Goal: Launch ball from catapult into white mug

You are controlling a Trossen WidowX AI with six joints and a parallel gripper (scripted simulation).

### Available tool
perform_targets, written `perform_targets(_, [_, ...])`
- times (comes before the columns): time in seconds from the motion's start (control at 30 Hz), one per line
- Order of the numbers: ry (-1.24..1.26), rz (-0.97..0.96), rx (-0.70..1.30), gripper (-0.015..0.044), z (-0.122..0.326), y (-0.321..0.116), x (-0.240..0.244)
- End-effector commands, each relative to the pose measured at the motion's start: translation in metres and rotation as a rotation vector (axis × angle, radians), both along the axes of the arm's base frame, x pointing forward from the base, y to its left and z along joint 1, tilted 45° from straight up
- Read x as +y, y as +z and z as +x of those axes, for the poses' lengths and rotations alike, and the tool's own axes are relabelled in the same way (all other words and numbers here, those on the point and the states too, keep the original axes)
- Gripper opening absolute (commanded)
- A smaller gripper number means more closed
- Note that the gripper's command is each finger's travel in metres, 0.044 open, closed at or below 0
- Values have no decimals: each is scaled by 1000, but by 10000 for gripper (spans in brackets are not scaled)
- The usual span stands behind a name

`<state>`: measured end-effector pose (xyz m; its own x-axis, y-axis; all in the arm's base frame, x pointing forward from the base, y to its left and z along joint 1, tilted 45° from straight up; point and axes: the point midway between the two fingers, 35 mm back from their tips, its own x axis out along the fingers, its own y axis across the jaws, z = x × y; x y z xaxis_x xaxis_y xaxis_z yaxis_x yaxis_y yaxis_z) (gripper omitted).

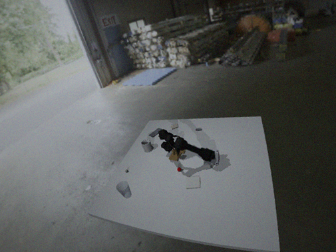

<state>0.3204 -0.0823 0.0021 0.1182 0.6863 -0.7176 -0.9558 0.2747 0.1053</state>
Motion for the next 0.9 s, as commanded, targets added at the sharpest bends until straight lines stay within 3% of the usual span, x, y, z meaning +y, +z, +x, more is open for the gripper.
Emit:
perform_targets(0.0, [-2,6,5,440,0,-5,6])
perform_targets(0.23, [-2,7,5,440,0,-10,12])
perform_targets(0.6, [1,2,0,151,1,-8,9])
perform_targets(0.8, [1,2,0,111,1,-8,9])
perform_targets(0.87, [1,1,1,59,0,-1,1])
